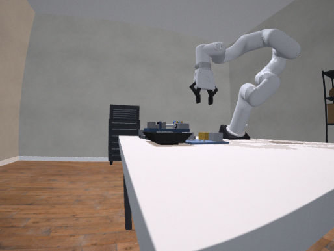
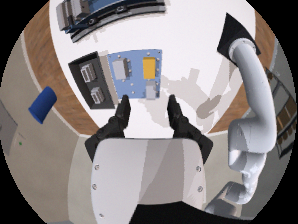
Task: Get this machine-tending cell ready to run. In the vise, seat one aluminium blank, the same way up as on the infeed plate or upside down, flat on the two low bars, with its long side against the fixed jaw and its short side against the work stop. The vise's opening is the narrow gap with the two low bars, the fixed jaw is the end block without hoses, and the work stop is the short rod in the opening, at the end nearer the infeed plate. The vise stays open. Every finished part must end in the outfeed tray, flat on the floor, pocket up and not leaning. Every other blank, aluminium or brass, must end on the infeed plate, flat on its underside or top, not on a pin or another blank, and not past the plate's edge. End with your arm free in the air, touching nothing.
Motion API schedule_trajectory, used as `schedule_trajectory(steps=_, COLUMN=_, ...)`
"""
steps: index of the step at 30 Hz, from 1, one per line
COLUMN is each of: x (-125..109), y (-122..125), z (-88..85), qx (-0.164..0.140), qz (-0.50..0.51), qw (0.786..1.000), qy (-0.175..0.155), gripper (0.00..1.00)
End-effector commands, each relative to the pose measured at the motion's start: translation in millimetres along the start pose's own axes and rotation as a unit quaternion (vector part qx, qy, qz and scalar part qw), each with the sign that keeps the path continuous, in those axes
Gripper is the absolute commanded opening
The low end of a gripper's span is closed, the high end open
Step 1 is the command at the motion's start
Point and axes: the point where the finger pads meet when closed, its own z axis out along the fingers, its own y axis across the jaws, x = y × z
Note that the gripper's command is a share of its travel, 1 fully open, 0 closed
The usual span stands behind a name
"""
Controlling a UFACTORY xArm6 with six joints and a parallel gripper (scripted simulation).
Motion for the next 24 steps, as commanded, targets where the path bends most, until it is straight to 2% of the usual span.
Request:
schedule_trajectory(steps=1, x=-0.2, y=-0.6, z=-3.6, qx=0.001, qz=-0.001, qw=1.0, qy=0.0, gripper=0.69)
schedule_trajectory(steps=2, x=-0.2, y=-0.6, z=-3.6, qx=0.001, qz=-0.001, qw=1.0, qy=0.0, gripper=0.0)
schedule_trajectory(steps=24, x=-0.2, y=-0.6, z=-3.6, qx=0.001, qz=-0.001, qw=1.0, qy=0.0, gripper=0.0)
